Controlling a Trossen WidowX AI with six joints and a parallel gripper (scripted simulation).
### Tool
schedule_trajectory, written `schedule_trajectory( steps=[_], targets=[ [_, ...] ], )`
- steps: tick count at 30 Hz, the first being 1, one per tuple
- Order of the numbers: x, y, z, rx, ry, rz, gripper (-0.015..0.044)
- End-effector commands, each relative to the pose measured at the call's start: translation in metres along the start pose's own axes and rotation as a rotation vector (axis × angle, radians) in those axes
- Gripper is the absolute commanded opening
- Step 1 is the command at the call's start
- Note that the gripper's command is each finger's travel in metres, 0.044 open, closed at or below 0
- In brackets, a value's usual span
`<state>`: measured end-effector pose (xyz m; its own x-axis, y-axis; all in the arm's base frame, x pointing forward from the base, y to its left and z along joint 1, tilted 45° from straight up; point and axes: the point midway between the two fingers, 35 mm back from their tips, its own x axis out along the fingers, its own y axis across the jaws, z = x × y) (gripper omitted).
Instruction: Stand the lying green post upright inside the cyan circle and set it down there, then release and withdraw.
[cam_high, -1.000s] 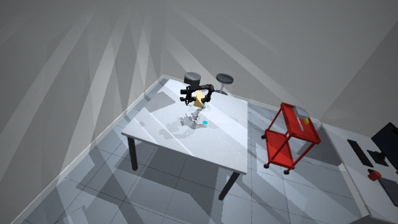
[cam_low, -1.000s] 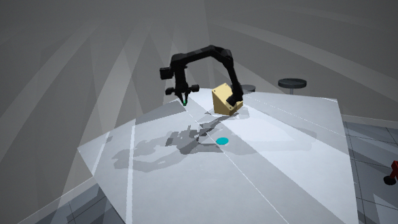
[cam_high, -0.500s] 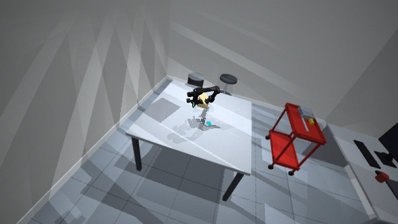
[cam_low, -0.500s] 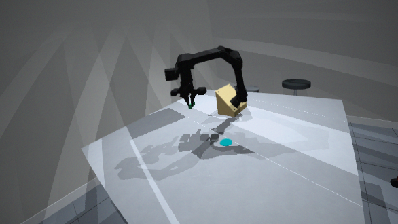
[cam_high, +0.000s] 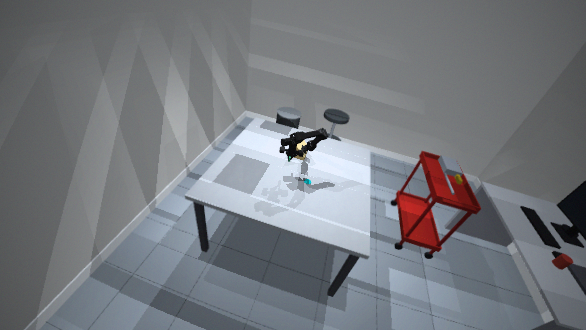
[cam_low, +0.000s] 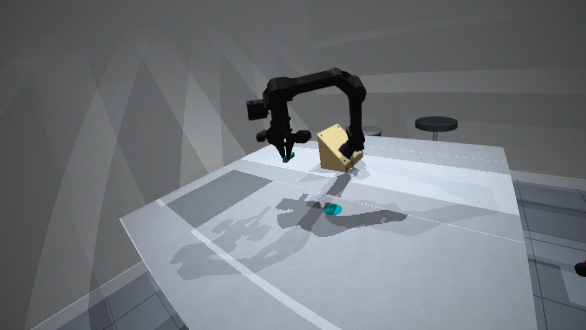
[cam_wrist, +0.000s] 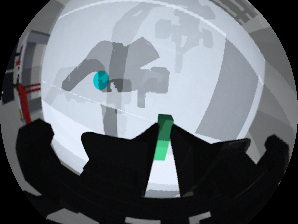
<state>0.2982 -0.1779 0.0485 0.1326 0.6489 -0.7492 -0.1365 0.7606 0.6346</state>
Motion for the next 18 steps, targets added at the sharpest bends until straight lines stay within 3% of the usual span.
schedule_trajectory(
  steps=[1,18],
  targets=[
    [-0.001,0.011,0.007,0.037,-0.002,0.002,0.0023],
    [-0.003,0.060,0.031,0.232,-0.005,0.010,0.0023]
  ],
)
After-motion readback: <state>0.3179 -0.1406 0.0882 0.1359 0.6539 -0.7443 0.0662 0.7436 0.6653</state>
